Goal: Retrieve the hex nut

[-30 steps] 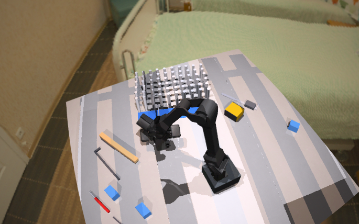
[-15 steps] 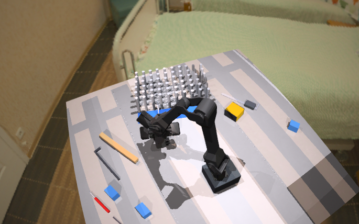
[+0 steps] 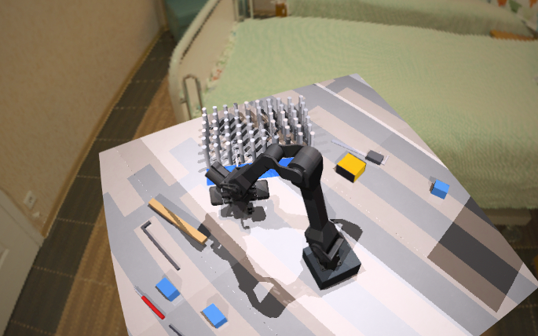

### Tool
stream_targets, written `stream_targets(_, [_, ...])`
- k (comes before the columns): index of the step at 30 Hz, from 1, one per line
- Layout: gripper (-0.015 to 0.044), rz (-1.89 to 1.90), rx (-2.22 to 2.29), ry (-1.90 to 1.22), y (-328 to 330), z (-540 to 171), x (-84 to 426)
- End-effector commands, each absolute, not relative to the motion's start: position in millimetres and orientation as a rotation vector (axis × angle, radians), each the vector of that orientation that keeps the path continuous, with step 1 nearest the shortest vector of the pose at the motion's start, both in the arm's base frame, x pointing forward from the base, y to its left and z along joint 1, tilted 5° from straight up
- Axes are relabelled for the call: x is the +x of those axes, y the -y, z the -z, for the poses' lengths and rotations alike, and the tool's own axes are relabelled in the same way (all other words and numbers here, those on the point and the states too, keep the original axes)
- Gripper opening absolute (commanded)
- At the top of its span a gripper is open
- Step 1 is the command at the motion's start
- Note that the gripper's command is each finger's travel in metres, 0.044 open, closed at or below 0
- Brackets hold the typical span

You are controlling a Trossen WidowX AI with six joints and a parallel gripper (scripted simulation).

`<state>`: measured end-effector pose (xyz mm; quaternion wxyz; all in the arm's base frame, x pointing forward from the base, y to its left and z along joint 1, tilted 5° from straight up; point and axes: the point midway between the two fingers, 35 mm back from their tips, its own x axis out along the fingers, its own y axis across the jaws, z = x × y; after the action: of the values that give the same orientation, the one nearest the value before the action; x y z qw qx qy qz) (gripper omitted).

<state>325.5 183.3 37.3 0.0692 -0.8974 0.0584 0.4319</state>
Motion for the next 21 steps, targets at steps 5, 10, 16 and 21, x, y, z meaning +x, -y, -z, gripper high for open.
stream_targets(5, [0.0, -1.294, -2.706, -0.168, -184, -39, 335])
stream_targets(10, [0.0, -1.294, -2.706, -0.168, -183, -40, 340])
stream_targets(16, [0.0, -1.293, -2.706, -0.168, -182, -40, 345])
stream_targets(21, [0.0, -1.292, -2.707, -0.168, -181, -41, 350])
